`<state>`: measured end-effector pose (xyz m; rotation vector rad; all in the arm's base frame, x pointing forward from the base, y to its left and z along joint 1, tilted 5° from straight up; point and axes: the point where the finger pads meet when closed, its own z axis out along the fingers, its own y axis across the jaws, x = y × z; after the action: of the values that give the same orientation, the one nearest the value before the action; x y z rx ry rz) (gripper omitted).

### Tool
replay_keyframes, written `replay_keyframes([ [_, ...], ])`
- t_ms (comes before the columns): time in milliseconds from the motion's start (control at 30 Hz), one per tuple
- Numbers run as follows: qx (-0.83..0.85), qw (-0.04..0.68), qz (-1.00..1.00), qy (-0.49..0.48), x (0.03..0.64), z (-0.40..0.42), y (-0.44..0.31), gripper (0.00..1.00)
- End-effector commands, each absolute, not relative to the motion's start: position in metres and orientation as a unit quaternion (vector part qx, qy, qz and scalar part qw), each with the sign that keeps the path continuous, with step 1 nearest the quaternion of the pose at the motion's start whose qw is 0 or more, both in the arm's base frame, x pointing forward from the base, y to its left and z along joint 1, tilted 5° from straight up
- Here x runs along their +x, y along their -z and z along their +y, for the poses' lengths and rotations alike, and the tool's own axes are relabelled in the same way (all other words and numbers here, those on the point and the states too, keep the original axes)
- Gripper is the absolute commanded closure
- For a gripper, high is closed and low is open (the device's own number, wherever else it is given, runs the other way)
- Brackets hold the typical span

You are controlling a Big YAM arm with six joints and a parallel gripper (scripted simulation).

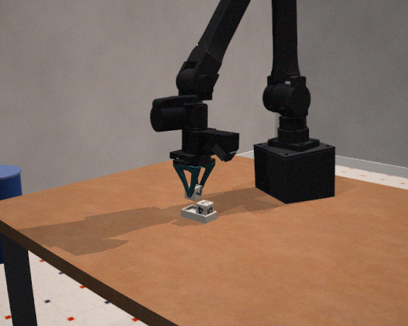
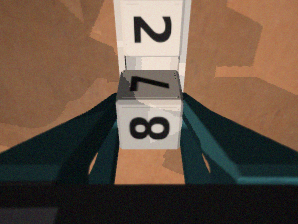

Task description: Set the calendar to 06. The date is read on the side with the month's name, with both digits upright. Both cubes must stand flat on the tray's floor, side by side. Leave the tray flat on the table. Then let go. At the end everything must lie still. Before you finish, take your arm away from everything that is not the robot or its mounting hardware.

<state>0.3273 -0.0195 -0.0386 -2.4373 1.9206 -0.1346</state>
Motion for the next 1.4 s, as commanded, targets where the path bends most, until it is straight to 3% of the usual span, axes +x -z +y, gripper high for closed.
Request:
replay_keyframes([
  [0,-0.787,0.024,0.615,0.049,0.336,-0.021,0.038,0.74],
  [1367,-0.788,0.029,0.612,0.057,0.349,-0.020,0.032,0.74],
])
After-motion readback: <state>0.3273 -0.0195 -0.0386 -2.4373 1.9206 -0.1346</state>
